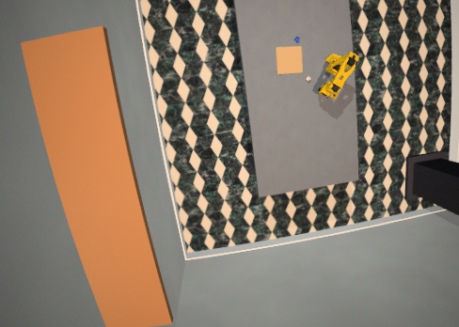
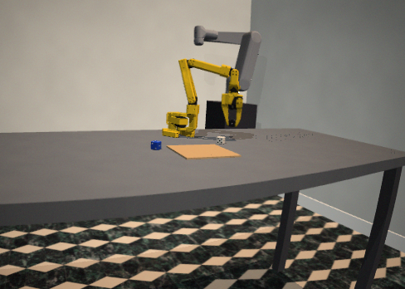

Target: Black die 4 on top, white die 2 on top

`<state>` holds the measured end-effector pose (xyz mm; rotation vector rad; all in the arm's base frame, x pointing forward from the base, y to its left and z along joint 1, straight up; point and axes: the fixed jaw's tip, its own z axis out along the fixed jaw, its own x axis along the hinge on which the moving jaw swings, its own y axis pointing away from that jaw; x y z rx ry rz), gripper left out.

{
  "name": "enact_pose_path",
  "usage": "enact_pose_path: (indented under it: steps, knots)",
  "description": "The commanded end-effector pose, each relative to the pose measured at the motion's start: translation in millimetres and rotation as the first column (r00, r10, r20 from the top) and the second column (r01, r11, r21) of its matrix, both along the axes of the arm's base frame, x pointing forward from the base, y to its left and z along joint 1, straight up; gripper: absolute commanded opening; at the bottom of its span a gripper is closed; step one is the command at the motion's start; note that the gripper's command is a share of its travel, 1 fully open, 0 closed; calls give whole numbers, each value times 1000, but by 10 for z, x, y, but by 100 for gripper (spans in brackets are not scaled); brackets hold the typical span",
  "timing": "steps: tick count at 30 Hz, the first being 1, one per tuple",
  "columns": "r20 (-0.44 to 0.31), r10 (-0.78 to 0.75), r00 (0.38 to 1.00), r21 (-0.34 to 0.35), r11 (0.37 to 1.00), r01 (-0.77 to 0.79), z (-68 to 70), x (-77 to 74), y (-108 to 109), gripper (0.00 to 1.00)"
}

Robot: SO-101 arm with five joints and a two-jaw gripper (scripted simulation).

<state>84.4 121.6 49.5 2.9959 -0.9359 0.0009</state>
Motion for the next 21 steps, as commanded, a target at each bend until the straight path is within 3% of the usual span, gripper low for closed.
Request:
enact_pose_path:
  steps: [1, 21]
  knots:
    - [25, 0, 1000, 40, 999, -1, 39, 12, 43, 0]
    - [25, 0, 1000, 40, 999, -1, -36, 13, 45, 0]
